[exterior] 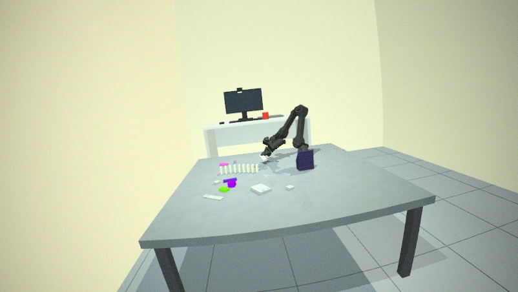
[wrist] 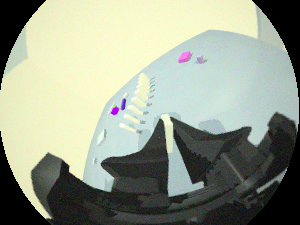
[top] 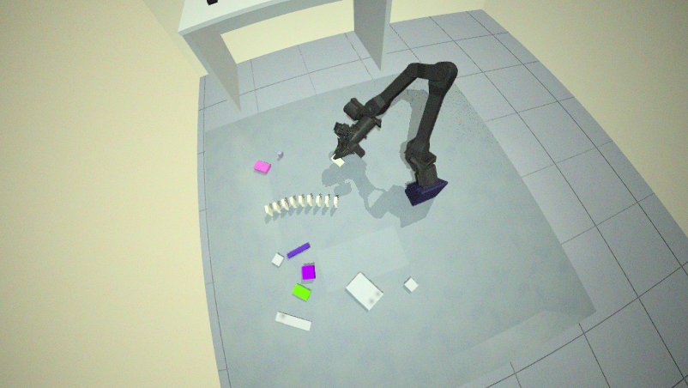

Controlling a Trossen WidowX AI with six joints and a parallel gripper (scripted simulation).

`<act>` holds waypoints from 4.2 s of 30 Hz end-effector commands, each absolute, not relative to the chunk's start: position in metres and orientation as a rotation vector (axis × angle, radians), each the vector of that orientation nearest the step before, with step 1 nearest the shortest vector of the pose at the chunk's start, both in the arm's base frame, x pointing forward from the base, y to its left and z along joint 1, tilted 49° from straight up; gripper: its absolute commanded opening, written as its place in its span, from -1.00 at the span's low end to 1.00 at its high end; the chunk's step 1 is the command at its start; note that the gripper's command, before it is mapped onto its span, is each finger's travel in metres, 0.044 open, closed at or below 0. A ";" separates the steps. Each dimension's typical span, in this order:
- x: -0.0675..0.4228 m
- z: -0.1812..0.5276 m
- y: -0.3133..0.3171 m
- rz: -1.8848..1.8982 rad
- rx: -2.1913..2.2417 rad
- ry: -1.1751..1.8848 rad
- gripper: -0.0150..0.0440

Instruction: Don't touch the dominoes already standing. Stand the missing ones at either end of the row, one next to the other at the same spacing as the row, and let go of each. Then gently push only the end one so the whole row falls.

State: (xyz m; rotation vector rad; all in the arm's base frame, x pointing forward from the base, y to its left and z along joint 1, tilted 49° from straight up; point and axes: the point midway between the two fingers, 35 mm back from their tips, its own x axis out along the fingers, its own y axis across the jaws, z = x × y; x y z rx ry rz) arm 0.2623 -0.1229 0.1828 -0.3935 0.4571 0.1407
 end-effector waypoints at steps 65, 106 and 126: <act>0.220 0.184 -0.148 0.227 -0.871 -0.039 -0.41; 0.222 0.178 -0.151 0.227 -0.867 -0.037 1.00; 0.292 0.204 -0.107 0.213 -0.373 0.245 1.00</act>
